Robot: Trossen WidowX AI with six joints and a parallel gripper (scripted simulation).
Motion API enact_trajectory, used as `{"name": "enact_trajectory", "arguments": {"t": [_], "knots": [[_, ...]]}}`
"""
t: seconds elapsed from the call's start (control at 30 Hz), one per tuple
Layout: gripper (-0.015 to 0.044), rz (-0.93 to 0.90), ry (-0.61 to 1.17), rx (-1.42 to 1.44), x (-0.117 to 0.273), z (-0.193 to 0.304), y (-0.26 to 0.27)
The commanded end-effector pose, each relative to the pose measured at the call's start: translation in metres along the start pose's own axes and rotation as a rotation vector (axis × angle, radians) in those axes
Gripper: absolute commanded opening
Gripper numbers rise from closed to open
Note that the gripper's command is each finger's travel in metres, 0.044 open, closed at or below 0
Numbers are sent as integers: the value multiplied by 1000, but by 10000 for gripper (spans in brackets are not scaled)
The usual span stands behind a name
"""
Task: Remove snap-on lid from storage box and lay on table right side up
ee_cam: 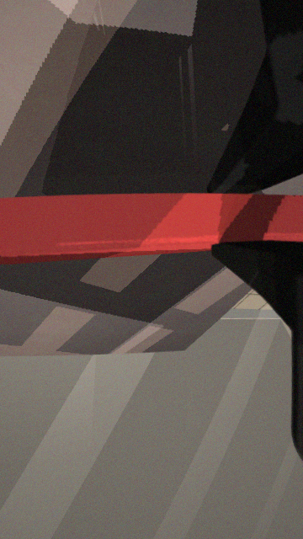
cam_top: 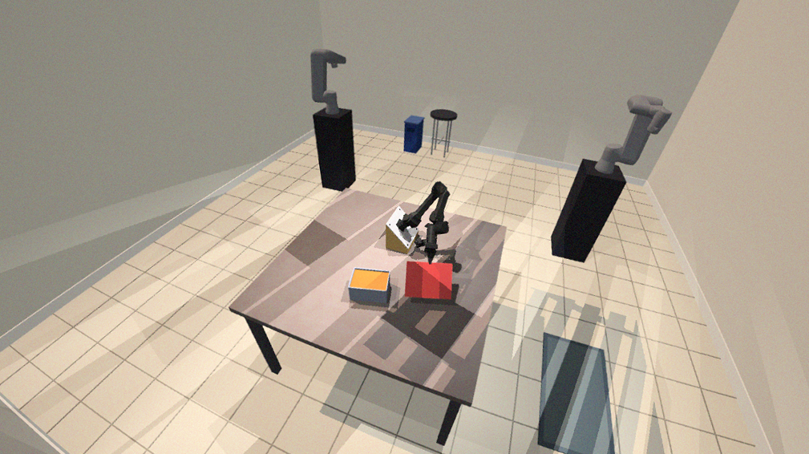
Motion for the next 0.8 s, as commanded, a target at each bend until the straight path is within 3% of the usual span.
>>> {"name": "enact_trajectory", "arguments": {"t": [0.0,0.77], "knots": [[0,-7,-7,-3,-2,-1,-2],[0,-8,-6,-4,-14,-1,-16]]}}
Point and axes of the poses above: the point midway between the two fingers, 35 mm back from their tips, its own x axis back along the fingers, its own y axis across the jaws, z = x × y, the point moved 5 cm from there along x, back along the fingers, and after that the axes turned 3 degrees about x, right-handed, at the moved point
